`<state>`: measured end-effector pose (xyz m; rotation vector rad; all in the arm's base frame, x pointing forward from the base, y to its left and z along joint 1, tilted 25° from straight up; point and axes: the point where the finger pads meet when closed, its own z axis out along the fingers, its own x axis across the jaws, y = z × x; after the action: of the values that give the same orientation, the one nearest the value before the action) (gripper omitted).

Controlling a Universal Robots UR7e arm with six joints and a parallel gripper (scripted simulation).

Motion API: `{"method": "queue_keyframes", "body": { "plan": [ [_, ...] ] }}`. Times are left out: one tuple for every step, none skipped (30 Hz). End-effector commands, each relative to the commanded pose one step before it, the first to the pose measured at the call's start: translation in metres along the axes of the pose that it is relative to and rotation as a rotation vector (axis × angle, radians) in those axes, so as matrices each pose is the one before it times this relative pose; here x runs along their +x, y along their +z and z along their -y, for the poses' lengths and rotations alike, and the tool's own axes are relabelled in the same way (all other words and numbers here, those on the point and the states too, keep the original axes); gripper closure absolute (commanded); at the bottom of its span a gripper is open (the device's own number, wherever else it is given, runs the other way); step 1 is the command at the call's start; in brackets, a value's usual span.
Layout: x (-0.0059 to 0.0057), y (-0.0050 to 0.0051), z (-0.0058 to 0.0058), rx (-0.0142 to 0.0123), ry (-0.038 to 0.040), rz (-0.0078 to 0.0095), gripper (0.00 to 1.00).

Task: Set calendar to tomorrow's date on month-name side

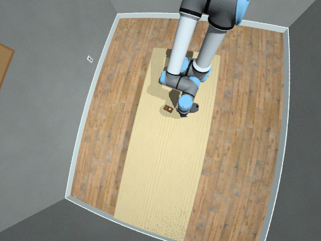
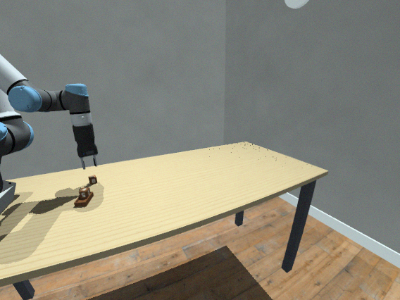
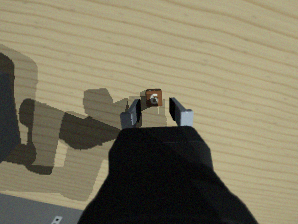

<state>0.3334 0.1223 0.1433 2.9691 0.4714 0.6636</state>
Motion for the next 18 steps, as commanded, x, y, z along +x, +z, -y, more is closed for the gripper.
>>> {"method": "queue_keyframes", "body": {
  "plan": [
    [-0.00043,-0.00367,-0.00019,0.00171,0.00004,0.00082,0.13],
    [-0.00001,0.00001,0.00000,-0.00021,-0.00001,0.00008,0.13],
    [-0.00003,0.00003,0.00001,-0.00055,-0.00003,0.00021,0.13],
    [-0.00006,0.00005,0.00001,-0.00102,-0.00005,0.00039,0.13],
    [-0.00010,0.00008,0.00002,-0.00159,-0.00008,0.00061,0.13],
    [-0.00013,0.00011,0.00003,-0.00226,-0.00011,0.00085,0.13],
    [-0.00017,0.00015,0.00004,-0.00299,-0.00014,0.00109,0.13],
    [-0.00021,0.00018,0.00004,-0.00378,-0.00018,0.00133,0.13],
    [-0.00024,0.00021,0.00005,-0.00459,-0.00021,0.00156,0.13],
    [-0.00027,0.00024,0.00006,-0.00543,-0.00023,0.00175,0.13],
    [-0.00029,0.00026,0.00006,-0.00626,-0.00026,0.00190,0.13],
    [-0.00031,0.00028,0.00007,-0.00708,-0.00027,0.00199,0.13],
    [-0.00031,0.00028,0.00008,-0.00788,-0.00028,0.00203,0.13],
    [-0.00030,0.00028,0.00008,-0.00864,-0.00027,0.00200,0.13],
    [0.00000,0.00000,0.00000,0.00000,0.00000,0.00000,0.13],
    [0.00000,0.00000,0.00000,0.00000,0.00000,0.00000,0.13],
    [-0.00029,0.00027,0.00008,-0.00934,-0.00026,0.00190,0.13],
    [-0.00026,0.00025,0.00009,-0.00998,-0.00023,0.00174,0.13]
  ]
}}
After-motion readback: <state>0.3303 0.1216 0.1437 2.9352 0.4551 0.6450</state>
